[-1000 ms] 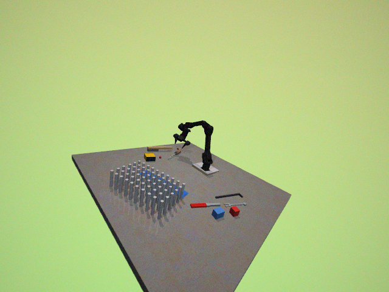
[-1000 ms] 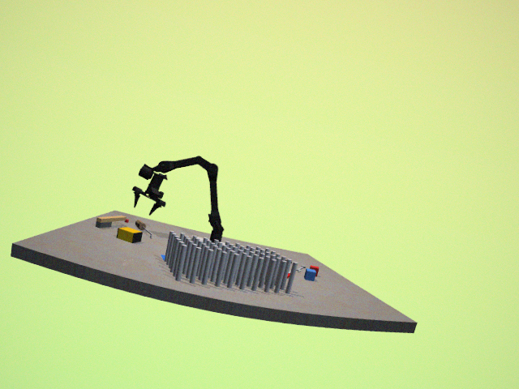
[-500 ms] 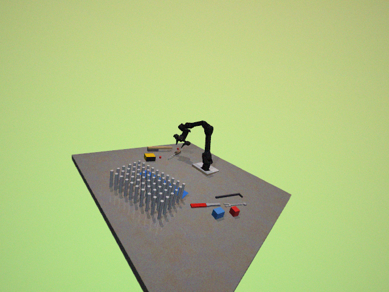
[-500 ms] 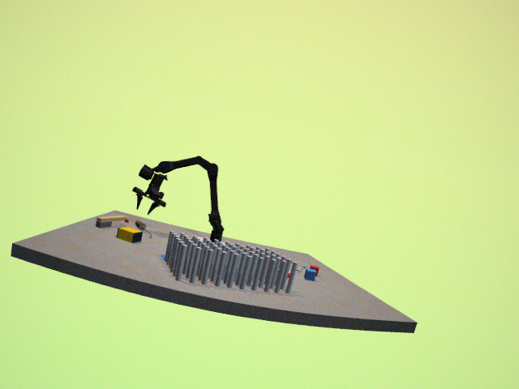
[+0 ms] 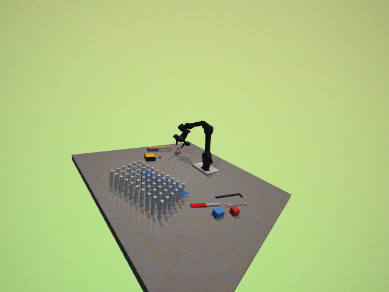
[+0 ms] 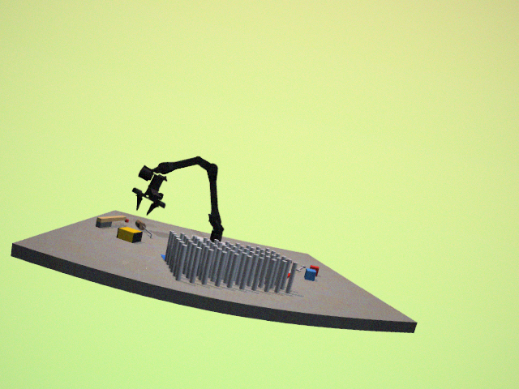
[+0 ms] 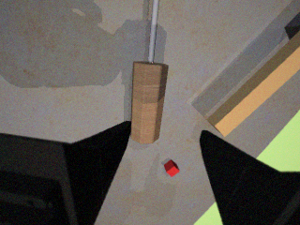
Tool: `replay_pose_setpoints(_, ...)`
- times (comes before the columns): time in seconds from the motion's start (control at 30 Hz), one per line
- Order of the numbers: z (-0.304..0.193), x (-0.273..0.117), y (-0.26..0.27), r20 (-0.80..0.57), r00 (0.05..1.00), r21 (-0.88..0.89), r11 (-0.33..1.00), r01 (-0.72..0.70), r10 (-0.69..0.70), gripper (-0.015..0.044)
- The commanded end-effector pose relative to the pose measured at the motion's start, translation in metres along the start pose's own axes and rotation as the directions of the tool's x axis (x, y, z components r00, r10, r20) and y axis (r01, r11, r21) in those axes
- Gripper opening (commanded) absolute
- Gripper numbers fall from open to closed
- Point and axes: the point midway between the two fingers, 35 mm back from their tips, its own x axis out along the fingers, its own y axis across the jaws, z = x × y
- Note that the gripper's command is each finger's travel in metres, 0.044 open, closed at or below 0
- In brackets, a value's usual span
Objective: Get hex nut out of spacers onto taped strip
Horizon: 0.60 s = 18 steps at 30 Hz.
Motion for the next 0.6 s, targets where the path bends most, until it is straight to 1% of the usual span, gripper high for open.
replay_pose_setpoints(0.0,0.001,0.009,0.004,0.005,1.000,-0.005,1.000,-0.011,0.011,0.0280)
replay_pose_setpoints(0.57,0.001,0.037,0.011,0.005,1.000,-0.005,1.000,-0.011,0.011,0.0280)
